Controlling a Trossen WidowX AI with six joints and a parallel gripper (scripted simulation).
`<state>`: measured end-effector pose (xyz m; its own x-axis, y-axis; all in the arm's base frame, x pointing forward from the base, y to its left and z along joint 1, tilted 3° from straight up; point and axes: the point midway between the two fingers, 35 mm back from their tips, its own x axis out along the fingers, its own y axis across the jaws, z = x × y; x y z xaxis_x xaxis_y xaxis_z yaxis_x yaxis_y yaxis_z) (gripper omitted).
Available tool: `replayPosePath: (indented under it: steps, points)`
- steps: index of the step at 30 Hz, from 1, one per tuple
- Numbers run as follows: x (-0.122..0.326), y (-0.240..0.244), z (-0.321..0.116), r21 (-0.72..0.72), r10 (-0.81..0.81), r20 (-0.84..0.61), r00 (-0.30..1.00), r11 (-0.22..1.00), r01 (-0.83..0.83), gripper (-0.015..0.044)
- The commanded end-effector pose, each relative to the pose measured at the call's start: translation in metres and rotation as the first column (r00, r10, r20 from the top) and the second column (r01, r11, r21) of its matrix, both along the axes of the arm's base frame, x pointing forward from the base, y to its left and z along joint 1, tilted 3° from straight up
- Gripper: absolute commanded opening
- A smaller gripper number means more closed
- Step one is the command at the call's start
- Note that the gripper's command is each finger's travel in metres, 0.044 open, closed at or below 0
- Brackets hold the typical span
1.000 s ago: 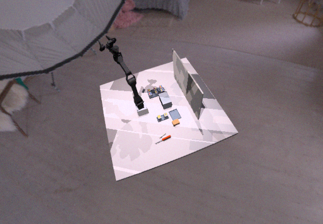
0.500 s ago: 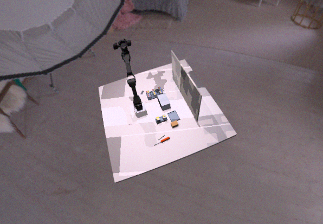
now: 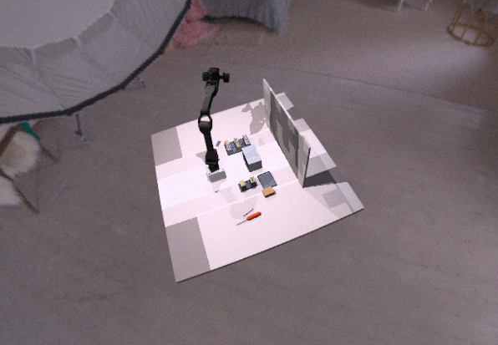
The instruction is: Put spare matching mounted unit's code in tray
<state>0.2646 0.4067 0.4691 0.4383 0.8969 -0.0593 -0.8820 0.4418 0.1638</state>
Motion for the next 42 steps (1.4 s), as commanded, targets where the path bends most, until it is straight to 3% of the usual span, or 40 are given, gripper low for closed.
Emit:
replayPosePath:
  steps: [1,10,19,26,34,42]
  points:
    - [0.051,-0.031,-0.044,-0.135,-0.13,-0.071,0.989,0.984,0.119,0.044]
    - [0.129,-0.123,-0.129,-0.405,-0.393,-0.214,0.894,0.869,0.285,0.044]
    - [0.163,-0.243,-0.208,-0.642,-0.642,-0.34,0.687,0.692,0.329,0.044]
    - [0.155,-0.344,-0.261,-0.784,-0.795,-0.411,0.446,0.558,0.272,0.044]
    - [0.107,-0.448,-0.306,-0.871,-0.878,-0.465,0.114,0.477,0.12,0.044]
    - [0.101,-0.456,-0.309,-0.874,-0.88,-0.468,0.086,0.475,0.102,0.044]
